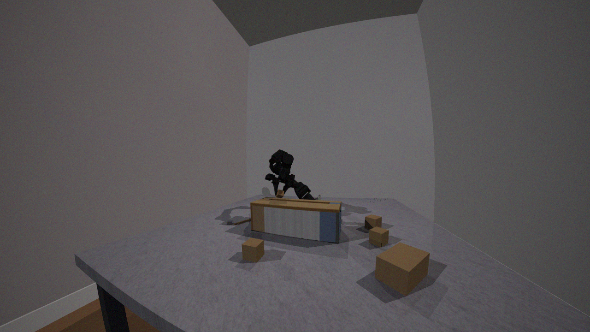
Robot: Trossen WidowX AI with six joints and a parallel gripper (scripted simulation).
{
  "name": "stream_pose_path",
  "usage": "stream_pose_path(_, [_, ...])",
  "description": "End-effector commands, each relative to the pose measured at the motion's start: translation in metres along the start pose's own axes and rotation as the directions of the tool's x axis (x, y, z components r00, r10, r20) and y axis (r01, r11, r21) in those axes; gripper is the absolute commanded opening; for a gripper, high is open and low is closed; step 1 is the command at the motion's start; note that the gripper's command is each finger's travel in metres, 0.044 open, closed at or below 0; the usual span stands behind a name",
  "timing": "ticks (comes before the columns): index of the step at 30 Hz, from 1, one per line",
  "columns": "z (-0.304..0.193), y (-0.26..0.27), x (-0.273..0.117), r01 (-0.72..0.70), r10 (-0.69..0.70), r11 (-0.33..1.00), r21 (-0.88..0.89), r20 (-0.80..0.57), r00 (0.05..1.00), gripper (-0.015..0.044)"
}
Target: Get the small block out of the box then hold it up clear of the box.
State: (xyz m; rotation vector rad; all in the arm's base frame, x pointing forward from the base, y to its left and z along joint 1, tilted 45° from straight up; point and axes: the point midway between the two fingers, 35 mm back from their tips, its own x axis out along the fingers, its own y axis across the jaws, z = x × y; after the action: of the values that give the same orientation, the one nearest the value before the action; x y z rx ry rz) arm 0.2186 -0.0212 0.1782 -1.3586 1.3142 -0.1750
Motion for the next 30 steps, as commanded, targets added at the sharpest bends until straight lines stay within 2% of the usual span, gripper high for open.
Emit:
stream_pose_path(1, [0.001,-0.002,-0.003,0.013,-0.014,0.987,-0.157,-0.003,1.0,0.0])
stream_pose_path(7, [0.003,-0.003,-0.008,0.024,-0.029,0.916,-0.4,-0.006,1.0,0.0])
stream_pose_path(14, [0.005,-0.004,-0.014,0.031,-0.049,0.759,-0.65,-0.008,0.999,0.0])
stream_pose_path(22, [0.008,-0.005,-0.02,0.028,-0.072,0.5,-0.865,-0.009,0.997,0.0])
stream_pose_path(30, [0.011,-0.006,-0.027,0.01,-0.098,0.186,-0.983,-0.008,0.995,0.0])
